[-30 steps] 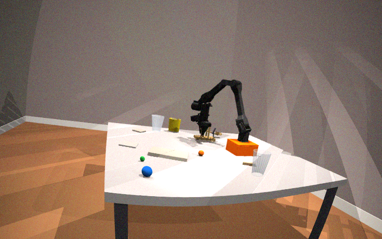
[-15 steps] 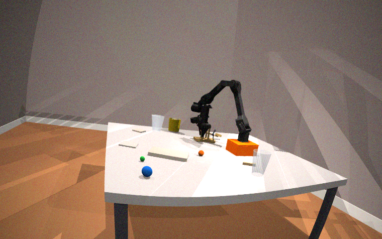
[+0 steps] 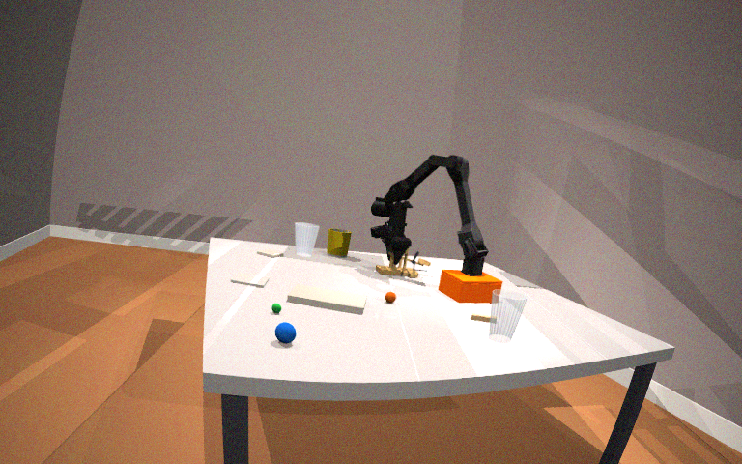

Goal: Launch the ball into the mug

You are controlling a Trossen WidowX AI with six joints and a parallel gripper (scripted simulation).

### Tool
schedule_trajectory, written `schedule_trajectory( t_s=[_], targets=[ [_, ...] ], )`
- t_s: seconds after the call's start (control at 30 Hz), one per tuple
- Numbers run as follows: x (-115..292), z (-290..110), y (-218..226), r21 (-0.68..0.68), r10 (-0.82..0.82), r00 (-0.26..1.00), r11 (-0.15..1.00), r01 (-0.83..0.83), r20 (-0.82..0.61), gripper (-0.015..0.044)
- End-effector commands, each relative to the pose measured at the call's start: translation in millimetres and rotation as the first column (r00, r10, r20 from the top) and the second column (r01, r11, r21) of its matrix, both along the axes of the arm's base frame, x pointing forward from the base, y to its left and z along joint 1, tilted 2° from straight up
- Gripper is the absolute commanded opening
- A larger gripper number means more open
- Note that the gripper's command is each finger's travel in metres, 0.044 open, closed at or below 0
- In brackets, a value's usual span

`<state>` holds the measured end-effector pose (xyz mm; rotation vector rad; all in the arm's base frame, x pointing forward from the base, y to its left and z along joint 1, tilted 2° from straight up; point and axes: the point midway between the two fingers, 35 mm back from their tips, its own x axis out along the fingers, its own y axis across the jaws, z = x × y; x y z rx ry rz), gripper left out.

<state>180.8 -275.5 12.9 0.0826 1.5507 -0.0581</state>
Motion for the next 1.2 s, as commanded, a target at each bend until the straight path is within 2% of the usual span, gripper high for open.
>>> schedule_trajectory(
  t_s=[0.0,0.1,0.17,0.2,0.4,0.57,1.17],
  targets=[
    [2.8,50.9,-6.8,-0.027,0.001,1.000,1.000,-0.001,0.017,0.0440],
    [-0.8,89.7,-3.0,-0.026,0.001,1.000,1.000,-0.001,0.016,0.0440],
    [-1.2,92.4,-2.5,-0.026,0.001,1.000,1.000,-0.001,0.016,0.0440],
    [0.8,75.0,-4.8,-0.022,-0.003,1.000,1.000,0.003,0.014,0.0440],
    [-0.7,88.8,-2.1,-0.027,-0.007,1.000,1.000,0.008,0.020,0.0440],
    [1.2,44.3,-3.0,-0.027,-0.007,1.000,1.000,0.008,0.020,0.0440],
    [2.6,21.7,-4.0,-0.027,-0.007,1.000,1.000,0.008,0.020,0.0440]
  ],
)
